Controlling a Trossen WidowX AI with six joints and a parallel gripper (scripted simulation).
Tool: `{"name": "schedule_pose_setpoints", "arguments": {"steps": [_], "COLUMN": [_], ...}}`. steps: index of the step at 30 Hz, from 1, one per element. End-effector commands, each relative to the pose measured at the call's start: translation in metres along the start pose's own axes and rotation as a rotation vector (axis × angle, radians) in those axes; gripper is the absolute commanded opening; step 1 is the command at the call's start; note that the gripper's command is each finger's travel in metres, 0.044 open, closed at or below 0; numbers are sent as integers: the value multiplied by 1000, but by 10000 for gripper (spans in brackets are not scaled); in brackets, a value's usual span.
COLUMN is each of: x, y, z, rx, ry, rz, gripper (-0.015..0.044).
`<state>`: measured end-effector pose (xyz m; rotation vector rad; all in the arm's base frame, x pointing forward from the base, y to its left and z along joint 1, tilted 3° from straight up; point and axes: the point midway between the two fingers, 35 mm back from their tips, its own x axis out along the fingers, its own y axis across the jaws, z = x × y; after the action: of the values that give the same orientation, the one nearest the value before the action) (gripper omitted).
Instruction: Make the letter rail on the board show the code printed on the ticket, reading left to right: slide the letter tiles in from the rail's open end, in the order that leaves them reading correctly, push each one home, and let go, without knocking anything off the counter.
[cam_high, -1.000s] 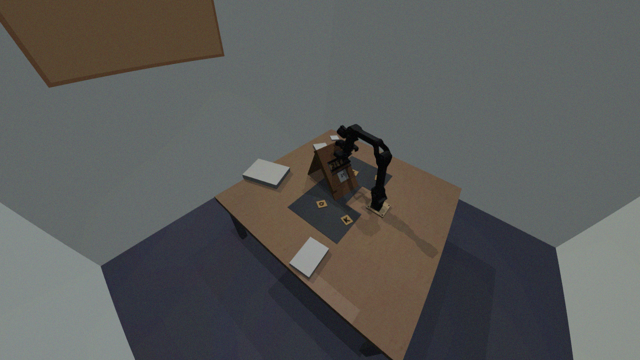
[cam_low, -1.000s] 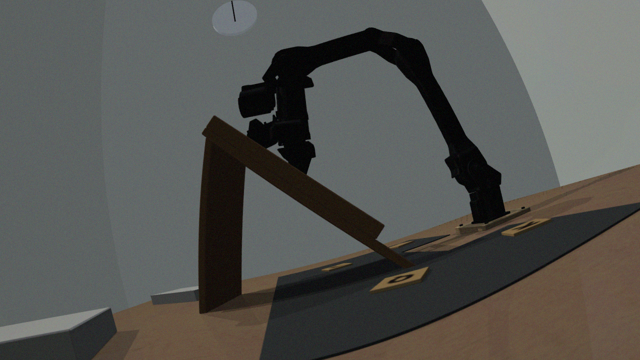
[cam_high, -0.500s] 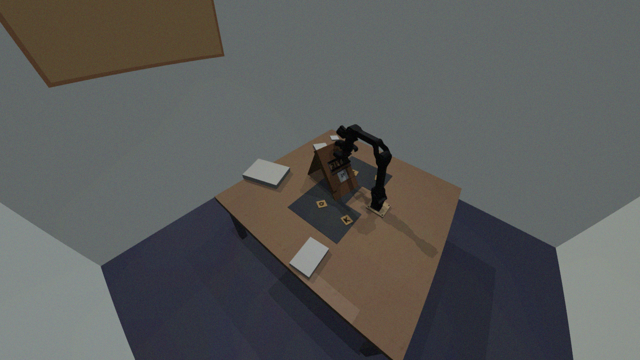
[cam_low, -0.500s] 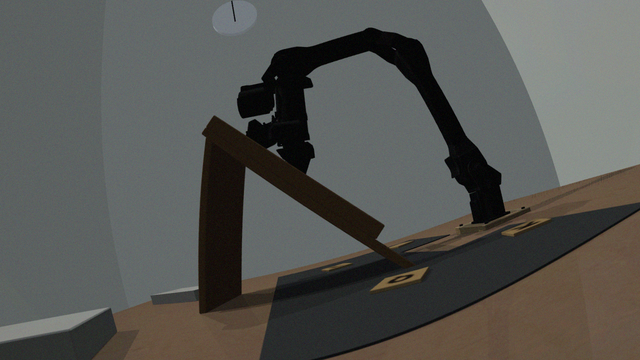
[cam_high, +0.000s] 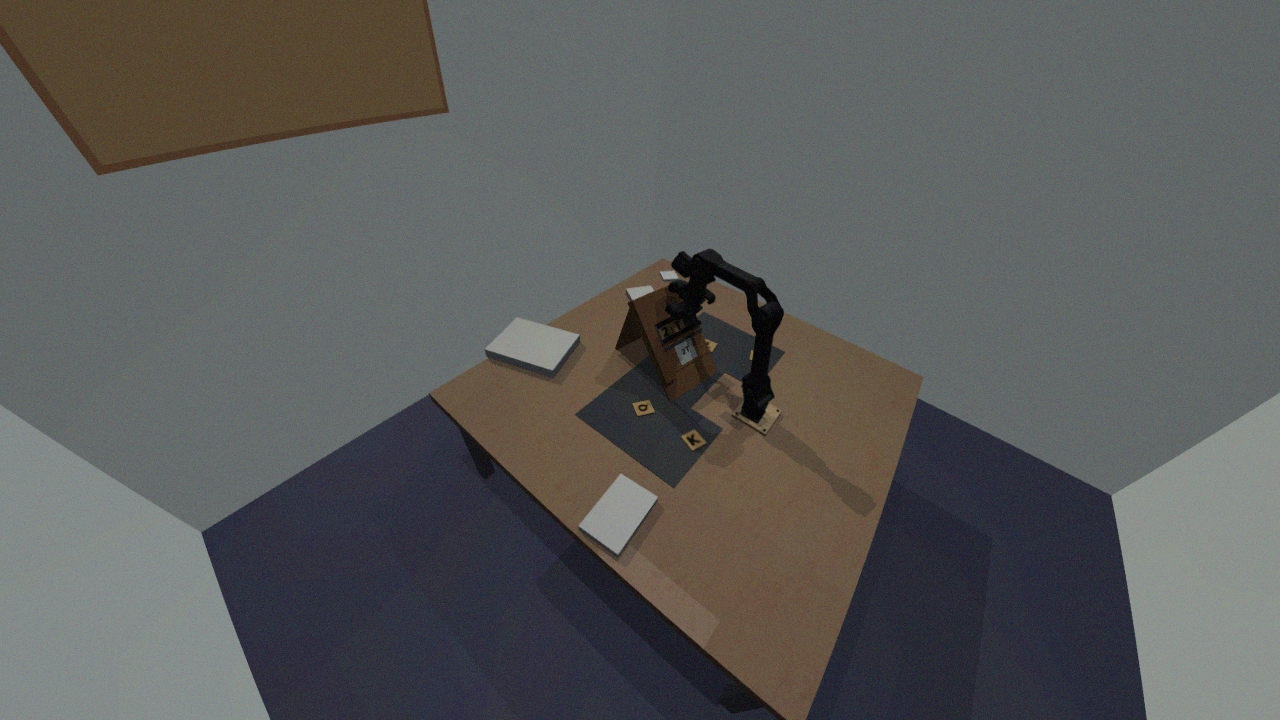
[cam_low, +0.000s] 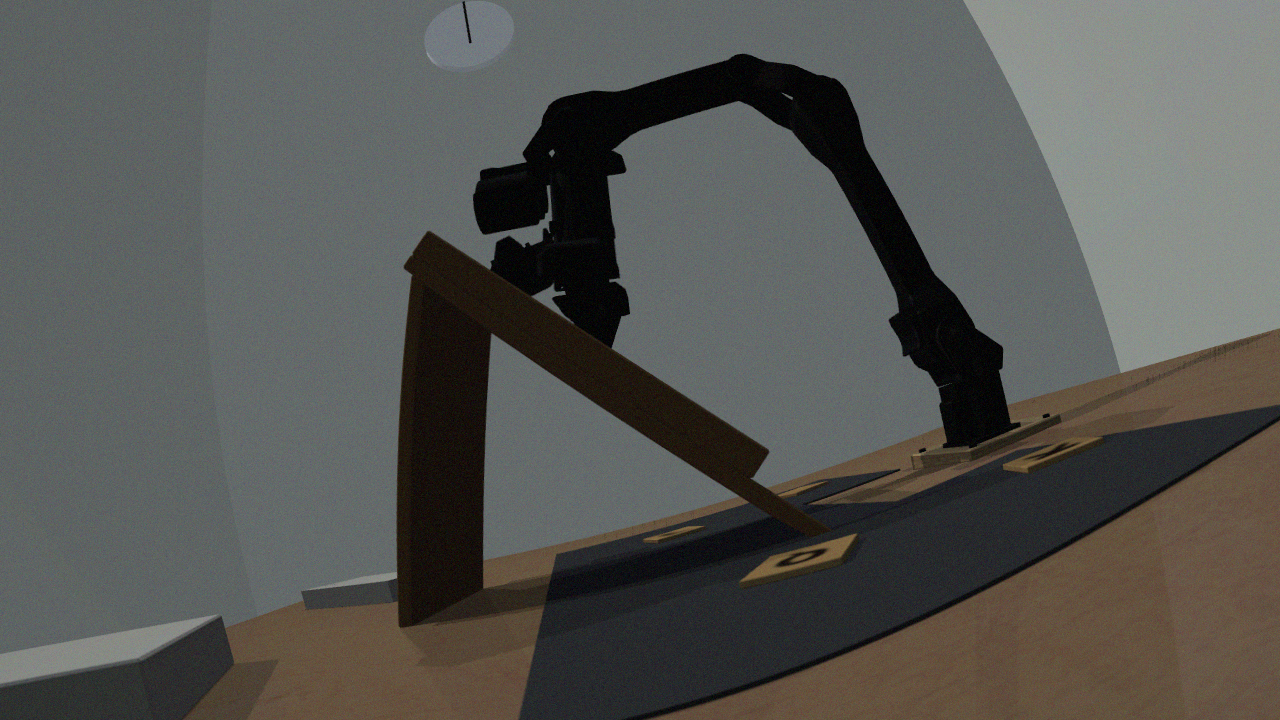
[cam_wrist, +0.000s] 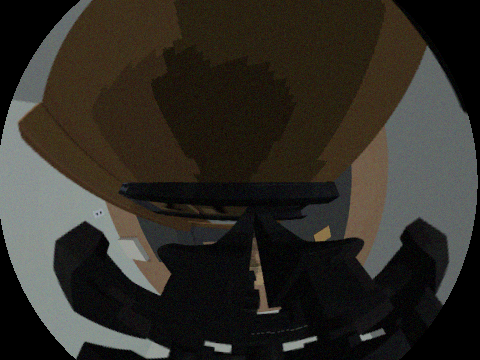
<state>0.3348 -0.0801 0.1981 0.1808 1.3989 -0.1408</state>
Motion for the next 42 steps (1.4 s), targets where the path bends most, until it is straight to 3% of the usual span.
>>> {"name": "schedule_pose_setpoints", "arguments": {"steps": [1,25,42], "x": [0,0,-20], "y": [1,8,6], "z": [0,0,-17], "rx": [4,4,4], "ry": [1,1,3], "rz": [0,0,0], "gripper": [0,0,0]}}
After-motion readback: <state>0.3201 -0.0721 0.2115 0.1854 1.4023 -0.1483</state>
